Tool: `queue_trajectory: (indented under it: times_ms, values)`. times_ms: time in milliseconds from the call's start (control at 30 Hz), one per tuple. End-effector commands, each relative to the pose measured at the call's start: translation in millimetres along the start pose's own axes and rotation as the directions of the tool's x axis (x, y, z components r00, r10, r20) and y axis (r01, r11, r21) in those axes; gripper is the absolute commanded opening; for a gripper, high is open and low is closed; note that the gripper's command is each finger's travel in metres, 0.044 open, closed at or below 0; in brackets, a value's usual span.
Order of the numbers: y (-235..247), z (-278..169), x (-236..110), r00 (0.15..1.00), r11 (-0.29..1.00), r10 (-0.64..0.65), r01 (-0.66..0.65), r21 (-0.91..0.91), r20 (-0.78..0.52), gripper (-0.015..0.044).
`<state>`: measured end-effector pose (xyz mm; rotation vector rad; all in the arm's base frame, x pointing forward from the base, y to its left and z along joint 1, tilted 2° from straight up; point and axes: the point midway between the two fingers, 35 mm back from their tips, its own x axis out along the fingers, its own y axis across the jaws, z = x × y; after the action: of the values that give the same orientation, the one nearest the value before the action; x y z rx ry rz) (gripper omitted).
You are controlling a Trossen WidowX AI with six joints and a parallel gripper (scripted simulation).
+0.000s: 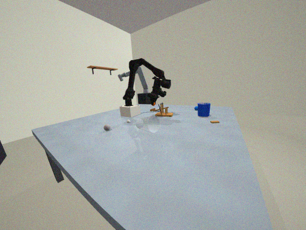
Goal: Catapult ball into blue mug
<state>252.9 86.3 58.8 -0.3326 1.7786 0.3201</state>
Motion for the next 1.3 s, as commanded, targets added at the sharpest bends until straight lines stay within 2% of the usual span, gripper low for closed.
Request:
queue_trajectory:
  times_ms: [0, 833, 1067, 1267]
  values:
    - [19, -13, 8, 0.999, 1.0, -0.024, 0.024, -0.02, -0.046, 0.0]
    - [25, -8, 38, 0.998, 0.999, -0.032, 0.031, -0.029, -0.06, 0.0]
    - [26, -8, 32, 0.998, 0.999, -0.028, 0.026, -0.035, -0.052, 0.0]
    - [26, -8, 32, 0.998, 0.999, -0.028, 0.026, -0.035, -0.052, 0.0157]
